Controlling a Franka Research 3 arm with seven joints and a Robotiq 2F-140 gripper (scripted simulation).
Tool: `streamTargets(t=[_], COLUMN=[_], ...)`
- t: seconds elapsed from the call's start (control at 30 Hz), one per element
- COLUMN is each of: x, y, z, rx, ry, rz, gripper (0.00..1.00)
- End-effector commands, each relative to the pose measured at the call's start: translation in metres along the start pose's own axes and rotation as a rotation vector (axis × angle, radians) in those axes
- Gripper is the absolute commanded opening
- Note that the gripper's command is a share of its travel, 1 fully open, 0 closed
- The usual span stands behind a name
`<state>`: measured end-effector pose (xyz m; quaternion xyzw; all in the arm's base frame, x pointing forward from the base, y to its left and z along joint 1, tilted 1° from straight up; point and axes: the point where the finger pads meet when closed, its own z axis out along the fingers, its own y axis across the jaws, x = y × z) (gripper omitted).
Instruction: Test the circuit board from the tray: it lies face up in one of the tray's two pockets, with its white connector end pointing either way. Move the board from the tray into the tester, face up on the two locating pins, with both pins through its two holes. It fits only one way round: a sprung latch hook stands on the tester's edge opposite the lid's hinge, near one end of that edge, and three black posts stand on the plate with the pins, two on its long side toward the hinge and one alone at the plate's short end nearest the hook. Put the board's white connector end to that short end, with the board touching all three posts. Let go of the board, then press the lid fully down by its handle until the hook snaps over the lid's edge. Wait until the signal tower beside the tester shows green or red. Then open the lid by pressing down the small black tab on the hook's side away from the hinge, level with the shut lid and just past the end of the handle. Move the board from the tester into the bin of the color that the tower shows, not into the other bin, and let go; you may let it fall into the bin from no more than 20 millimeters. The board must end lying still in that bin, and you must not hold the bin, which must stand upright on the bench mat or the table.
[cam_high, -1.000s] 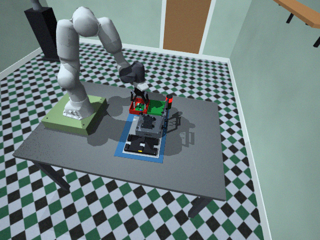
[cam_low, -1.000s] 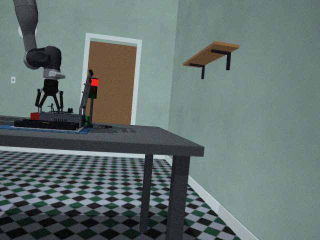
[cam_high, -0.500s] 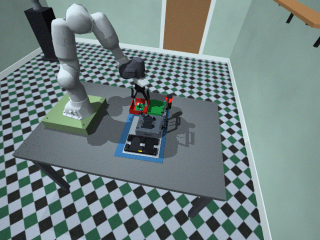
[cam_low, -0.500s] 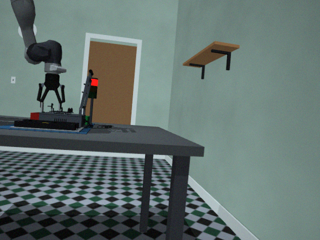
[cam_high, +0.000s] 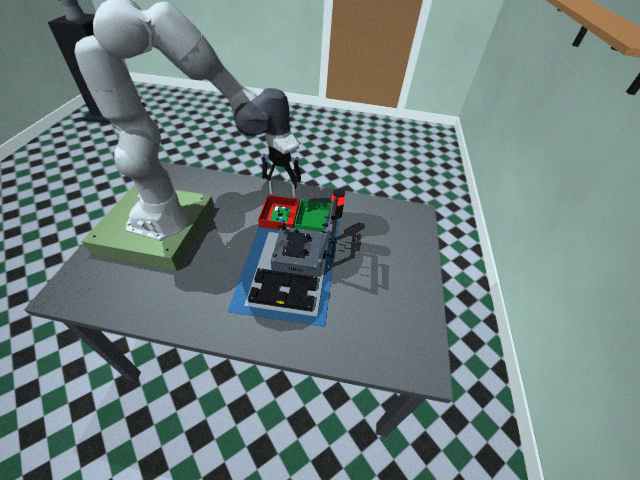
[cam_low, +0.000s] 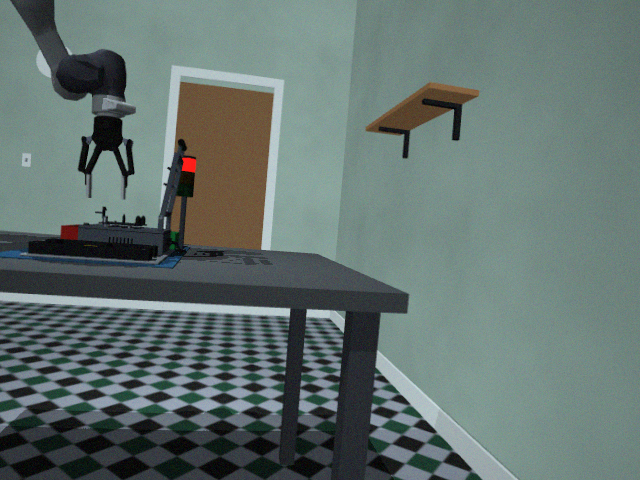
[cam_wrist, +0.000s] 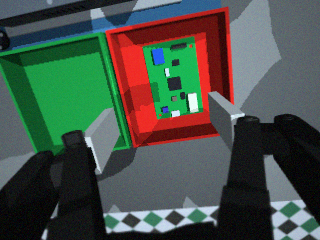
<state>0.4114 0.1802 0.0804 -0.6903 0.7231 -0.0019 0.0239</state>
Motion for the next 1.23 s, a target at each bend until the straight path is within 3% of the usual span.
streamTargets(t=[0.0, 0.37, 0.4, 1.2], x=[0.0054, 0.0053, 0.0053, 0.0053], y=[0.0118, 0.0115, 0.0115, 0.0115], z=[-0.0124, -0.0215, -0.0215, -0.0215], rx=[-0.042, -0.042, -0.042, -0.042], ry=[0.016, 0.016, 0.016, 0.016], rz=[-0.011, -0.011, -0.011, -0.011], gripper=[0.58, 0.58, 1.0, 1.0])
